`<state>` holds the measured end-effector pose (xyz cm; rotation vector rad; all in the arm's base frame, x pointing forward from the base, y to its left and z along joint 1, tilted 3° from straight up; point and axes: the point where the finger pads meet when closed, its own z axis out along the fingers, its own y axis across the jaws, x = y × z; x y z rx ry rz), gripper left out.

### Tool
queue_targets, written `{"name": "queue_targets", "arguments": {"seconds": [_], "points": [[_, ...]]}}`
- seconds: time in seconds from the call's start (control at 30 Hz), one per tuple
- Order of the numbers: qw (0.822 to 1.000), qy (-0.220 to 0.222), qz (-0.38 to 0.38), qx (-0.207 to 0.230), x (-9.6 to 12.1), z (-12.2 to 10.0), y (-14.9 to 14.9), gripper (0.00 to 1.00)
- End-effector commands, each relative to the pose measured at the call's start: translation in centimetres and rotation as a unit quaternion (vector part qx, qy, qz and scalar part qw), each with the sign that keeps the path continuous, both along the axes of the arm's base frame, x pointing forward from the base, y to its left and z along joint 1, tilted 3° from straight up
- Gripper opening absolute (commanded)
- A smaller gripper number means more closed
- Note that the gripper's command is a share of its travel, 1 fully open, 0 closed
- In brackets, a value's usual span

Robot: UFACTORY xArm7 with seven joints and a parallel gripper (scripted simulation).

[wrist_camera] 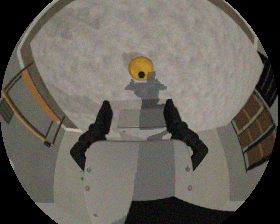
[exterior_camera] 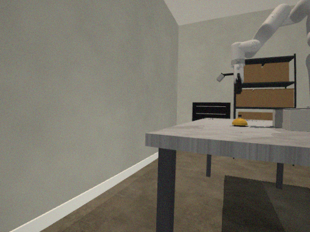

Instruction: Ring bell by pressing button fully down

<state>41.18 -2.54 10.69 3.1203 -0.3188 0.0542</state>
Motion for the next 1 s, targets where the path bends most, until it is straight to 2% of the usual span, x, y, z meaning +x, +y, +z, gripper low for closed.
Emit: {"name": "queue_targets", "arguments": {"seconds": [0.0,0.2,0.27,0.6,0.67,0.97], "points": [[1.0,-0.001,-0.005,0.0,-0.1,-0.6,-0.1,1.0],[1.0,-0.001,-0.005,0.0,-0.1,-0.6,-0.1,1.0],[1.0,-0.003,-0.016,0.0,-0.4,-2.1,-0.4,1.0],[1.0,-0.003,-0.016,0.0,-0.4,-2.1,-0.4,1.0],[1.0,-0.005,-0.025,0.0,-0.6,-3.2,-0.6,1.0],[1.0,-0.005,-0.025,0.0,-0.6,-3.2,-0.6,1.0]]}}
